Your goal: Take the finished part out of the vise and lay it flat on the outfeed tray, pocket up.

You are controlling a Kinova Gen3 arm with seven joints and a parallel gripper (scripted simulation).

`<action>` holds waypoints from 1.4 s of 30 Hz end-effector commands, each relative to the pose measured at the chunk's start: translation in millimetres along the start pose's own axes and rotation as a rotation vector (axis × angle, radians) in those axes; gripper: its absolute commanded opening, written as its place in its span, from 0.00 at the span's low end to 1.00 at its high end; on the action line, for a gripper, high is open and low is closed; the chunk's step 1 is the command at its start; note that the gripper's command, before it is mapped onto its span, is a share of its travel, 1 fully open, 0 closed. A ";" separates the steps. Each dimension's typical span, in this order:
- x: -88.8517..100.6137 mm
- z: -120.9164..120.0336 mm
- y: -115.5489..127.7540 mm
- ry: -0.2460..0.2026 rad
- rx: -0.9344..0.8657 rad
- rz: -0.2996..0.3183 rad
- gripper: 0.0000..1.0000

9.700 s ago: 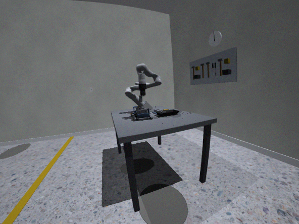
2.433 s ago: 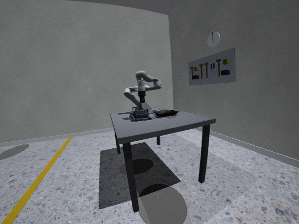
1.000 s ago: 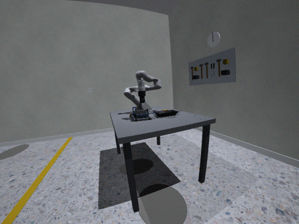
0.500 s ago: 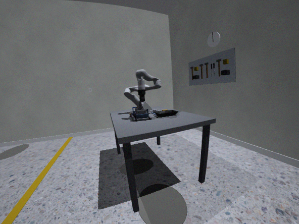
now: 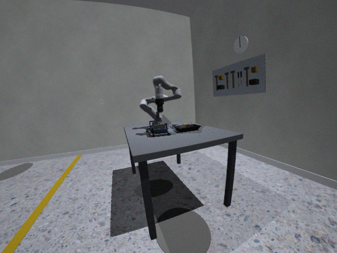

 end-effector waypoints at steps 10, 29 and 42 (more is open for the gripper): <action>10.0 -1.1 0.0 -0.006 0.001 -0.003 0.00; 11.1 -3.9 4.4 -0.008 0.003 -0.003 0.00; 14.3 -14.9 23.9 -0.018 0.009 0.000 0.00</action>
Point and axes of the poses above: the point where the finger pads meet when closed, its own x axis back along the fingers, its own z axis across the jaws, y = z × x, the point moved 4 cm from there along x, back along the fingers, and after that the axes turned 6 degrees about x, right-handed, at the moved point
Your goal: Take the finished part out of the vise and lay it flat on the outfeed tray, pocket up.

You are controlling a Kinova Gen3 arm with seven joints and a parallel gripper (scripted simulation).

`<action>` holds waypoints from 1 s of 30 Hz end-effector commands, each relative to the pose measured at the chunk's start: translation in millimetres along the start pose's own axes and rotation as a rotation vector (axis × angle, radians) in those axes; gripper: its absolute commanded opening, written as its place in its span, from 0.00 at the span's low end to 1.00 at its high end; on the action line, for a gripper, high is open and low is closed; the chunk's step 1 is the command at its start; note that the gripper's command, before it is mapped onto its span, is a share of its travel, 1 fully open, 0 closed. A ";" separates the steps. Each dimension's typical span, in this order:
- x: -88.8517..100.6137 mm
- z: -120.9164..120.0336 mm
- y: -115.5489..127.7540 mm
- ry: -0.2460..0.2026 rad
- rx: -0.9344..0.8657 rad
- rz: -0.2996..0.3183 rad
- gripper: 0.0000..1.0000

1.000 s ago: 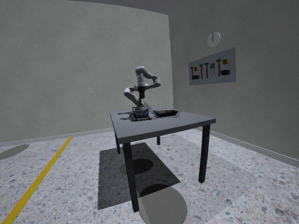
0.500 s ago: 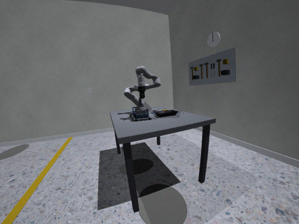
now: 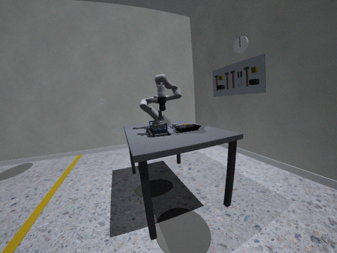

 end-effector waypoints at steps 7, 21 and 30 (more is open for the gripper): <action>4.3 -12.7 27.9 -0.012 0.018 0.005 0.00; 9.1 -29.8 88.4 -0.028 0.037 0.003 0.00; 10.6 -34.4 132.8 -0.033 0.051 -0.001 0.00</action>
Point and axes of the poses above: the point where the finger pads meet when closed, its own x axis back along the fingers, its own z axis across the jaws, y = z × x, the point moved 4 cm from there along x, back along the fingers, and after that the axes turned 6 degrees about x, right-handed, at the moved point
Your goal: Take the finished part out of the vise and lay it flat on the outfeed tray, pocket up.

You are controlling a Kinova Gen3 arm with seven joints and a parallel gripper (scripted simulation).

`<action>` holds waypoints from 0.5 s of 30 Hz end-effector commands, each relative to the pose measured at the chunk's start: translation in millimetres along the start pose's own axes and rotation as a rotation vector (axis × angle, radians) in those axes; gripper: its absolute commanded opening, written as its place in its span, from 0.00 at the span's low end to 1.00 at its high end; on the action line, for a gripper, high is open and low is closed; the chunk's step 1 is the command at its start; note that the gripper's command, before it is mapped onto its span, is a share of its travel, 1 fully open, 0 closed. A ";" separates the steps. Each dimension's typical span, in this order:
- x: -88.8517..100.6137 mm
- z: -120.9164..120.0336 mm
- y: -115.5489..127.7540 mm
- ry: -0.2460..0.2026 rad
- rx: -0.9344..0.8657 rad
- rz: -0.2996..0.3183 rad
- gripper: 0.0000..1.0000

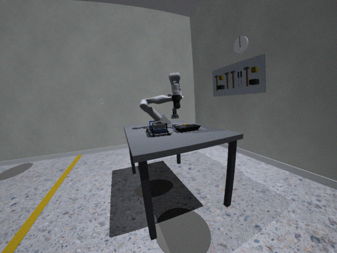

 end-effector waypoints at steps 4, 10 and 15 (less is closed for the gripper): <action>1.4 -1.0 32.0 -0.002 0.022 0.004 0.00; 0.4 1.6 71.8 0.001 0.034 0.001 0.00; -1.3 6.9 103.1 0.006 0.043 -0.001 0.00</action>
Point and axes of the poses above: the point where the finger pads meet when closed, its own x axis back along the fingers, its own z axis across the jaws, y = z × x, the point moved 4 cm from there along x, back along the fingers, and after that the axes turned 6 degrees about x, right-handed, at the moved point
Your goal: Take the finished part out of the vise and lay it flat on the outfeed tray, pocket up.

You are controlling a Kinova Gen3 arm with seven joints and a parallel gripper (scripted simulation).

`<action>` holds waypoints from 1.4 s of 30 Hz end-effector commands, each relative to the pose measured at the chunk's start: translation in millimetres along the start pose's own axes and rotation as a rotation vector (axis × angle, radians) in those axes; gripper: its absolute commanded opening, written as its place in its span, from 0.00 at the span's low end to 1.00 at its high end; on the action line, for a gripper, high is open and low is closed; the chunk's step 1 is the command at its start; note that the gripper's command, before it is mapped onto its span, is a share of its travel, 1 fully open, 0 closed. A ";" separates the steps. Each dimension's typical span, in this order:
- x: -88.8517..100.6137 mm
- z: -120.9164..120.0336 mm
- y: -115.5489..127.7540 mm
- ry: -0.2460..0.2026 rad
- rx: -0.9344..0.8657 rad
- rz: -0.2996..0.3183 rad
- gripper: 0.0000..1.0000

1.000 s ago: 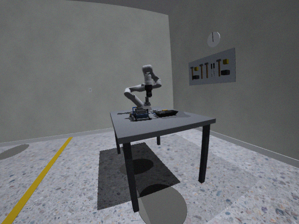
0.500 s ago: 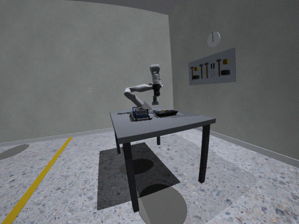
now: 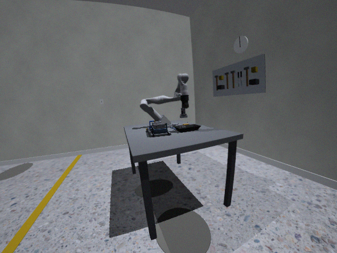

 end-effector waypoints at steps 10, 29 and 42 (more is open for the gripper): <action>-2.9 14.2 56.7 0.010 0.037 0.008 0.00; -9.6 35.3 107.6 0.030 0.051 0.013 0.00; -10.7 38.9 114.5 0.033 0.053 0.014 0.00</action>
Point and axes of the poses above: the point where the finger pads meet when closed, its own x axis back along the fingers, its own z axis across the jaws, y = z × x, the point moved 4 cm from there along x, back along the fingers, and after that the axes turned 6 degrees about x, right-handed, at the moved point
